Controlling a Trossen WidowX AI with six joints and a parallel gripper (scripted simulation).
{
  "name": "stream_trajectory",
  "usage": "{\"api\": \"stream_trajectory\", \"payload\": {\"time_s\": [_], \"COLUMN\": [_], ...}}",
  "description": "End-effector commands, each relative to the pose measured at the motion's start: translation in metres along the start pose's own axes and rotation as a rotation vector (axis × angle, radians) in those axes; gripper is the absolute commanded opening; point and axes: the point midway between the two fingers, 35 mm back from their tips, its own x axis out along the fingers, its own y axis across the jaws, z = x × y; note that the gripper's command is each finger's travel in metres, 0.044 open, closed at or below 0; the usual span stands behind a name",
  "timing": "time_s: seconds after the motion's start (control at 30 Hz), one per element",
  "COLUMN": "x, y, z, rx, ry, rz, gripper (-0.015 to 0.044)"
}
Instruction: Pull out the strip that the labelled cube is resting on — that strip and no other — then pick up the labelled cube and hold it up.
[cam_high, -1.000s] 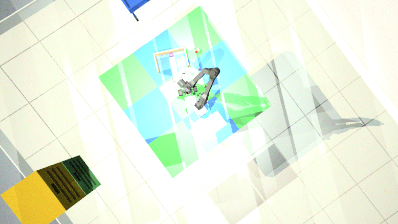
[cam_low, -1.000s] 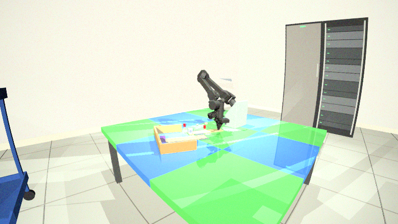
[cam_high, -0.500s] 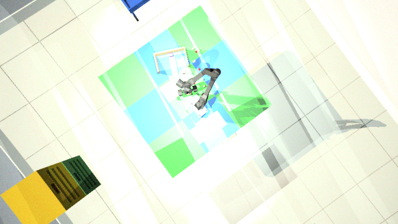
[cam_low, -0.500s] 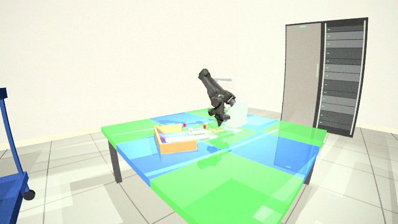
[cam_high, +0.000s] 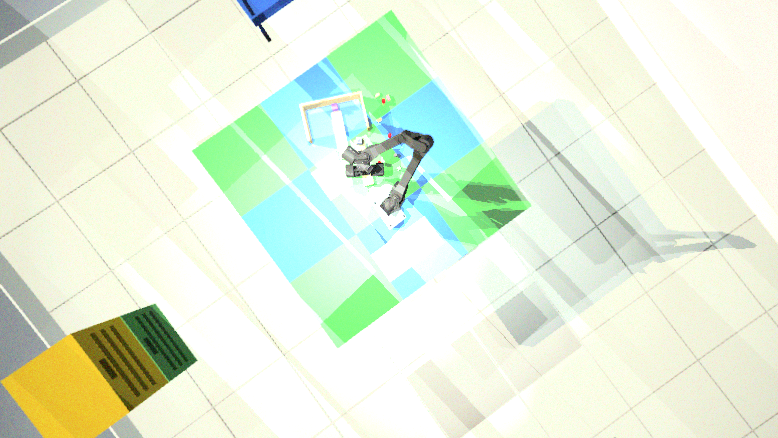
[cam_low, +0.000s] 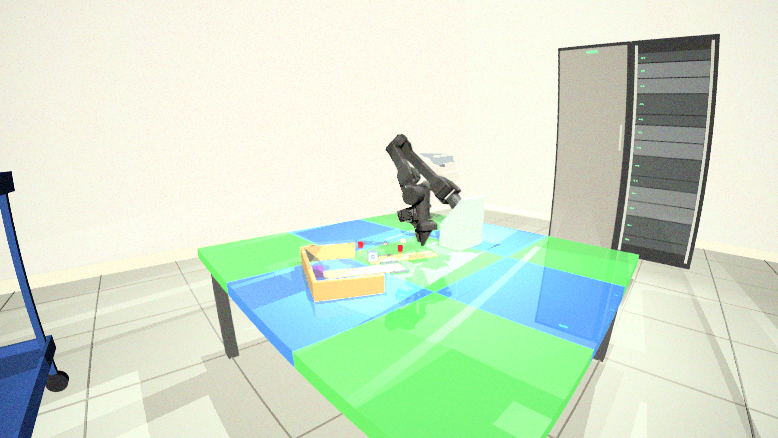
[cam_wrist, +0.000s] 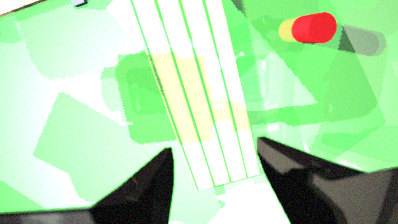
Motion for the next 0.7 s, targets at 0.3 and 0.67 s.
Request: {"api": "stream_trajectory", "payload": {"time_s": [0.3,0.67], "x": [-0.006,-0.011], "y": [0.007,0.013], "z": [0.045,0.082], "rx": [0.024,0.026], "ry": [-0.003,-0.004], "rz": [-0.002,-0.001], "gripper": [0.0440,0.0440]}}
